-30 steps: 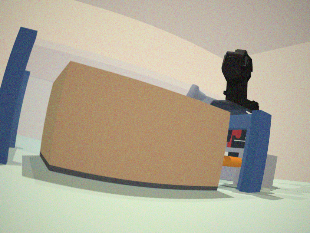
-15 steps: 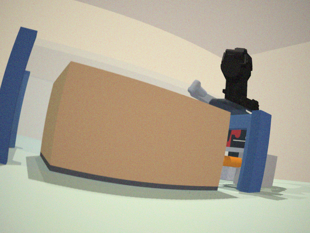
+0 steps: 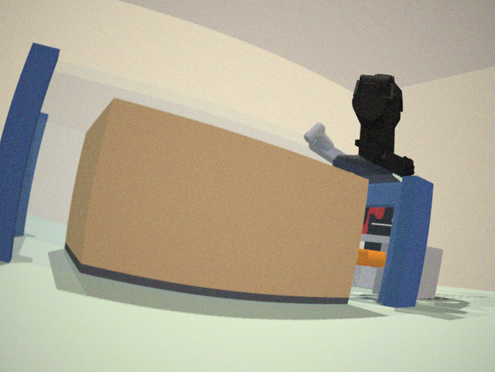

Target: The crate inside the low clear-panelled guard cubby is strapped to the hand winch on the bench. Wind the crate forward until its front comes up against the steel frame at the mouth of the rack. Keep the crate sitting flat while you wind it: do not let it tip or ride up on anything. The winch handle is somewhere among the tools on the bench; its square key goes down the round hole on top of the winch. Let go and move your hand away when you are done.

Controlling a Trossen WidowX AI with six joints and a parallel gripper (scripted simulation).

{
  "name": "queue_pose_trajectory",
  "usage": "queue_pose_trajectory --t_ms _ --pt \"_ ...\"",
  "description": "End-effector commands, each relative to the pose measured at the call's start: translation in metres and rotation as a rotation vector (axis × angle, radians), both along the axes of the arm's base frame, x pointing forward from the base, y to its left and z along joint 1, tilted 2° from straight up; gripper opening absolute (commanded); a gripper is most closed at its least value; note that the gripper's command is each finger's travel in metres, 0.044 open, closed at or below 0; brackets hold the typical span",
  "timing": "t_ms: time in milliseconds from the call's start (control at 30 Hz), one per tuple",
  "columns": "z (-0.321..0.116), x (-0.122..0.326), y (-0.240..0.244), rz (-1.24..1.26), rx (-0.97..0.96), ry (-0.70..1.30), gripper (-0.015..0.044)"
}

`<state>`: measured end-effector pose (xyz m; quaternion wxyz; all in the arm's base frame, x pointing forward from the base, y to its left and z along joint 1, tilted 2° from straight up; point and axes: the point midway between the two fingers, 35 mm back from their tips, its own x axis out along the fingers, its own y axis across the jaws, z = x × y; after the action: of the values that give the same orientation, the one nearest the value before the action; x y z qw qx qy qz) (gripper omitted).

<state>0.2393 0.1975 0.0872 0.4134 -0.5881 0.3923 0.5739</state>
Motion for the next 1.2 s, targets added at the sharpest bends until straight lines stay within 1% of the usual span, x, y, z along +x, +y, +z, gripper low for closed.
queue_pose_trajectory --t_ms 0,1167 --pt "0.0 0.009 0.014 0.0 0.029 -0.02 0.0" --pt "0.003 0.022 0.052 0.0 0.032 -0.021 0.0"
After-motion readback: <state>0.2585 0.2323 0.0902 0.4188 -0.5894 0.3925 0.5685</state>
